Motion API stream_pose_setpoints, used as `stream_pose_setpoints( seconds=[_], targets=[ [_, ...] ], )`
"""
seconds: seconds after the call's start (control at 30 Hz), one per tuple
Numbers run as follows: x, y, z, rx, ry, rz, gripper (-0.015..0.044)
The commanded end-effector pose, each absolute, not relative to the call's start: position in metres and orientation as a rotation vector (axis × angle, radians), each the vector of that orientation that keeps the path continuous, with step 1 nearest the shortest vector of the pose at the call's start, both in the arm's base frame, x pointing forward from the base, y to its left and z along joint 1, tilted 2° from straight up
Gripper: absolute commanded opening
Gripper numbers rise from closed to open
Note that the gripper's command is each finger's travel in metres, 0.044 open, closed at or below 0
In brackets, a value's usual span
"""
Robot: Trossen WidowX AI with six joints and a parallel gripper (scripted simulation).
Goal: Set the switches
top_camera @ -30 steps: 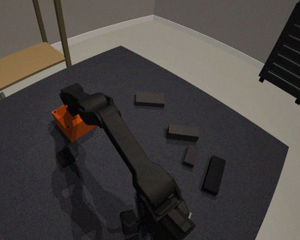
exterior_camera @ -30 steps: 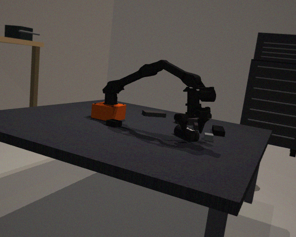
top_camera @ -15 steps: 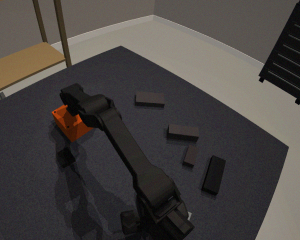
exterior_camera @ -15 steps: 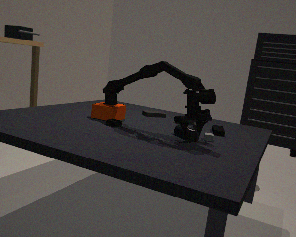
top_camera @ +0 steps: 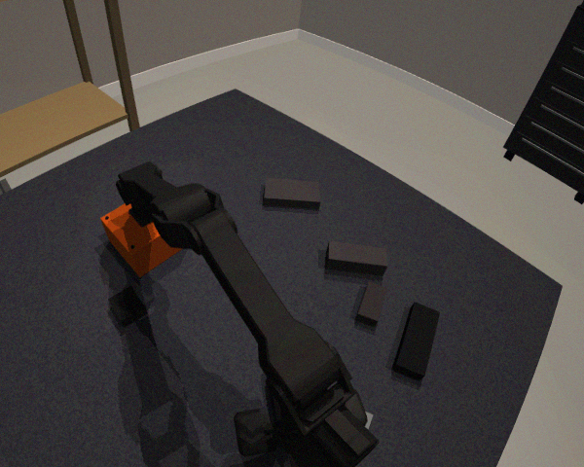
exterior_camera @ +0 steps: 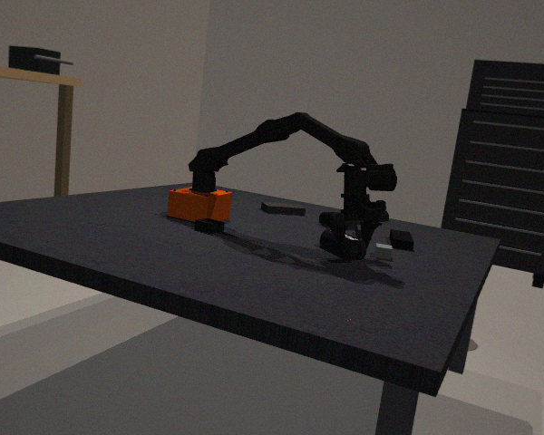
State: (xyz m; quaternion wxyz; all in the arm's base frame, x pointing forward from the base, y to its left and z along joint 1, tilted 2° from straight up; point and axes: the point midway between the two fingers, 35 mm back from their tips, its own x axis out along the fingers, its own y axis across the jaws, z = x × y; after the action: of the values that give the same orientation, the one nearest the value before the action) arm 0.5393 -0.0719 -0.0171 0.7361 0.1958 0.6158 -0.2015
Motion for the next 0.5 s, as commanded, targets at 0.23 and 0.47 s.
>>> stream_pose_setpoints(
  seconds=[0.23, 0.47],
  targets=[
    [0.5385, -0.0711, -0.0104, 0.433, 1.350, -0.449, 0.0336],
    [0.5374, -0.0702, -0.0060, 0.433, 1.351, -0.449, 0.0337]
  ],
)
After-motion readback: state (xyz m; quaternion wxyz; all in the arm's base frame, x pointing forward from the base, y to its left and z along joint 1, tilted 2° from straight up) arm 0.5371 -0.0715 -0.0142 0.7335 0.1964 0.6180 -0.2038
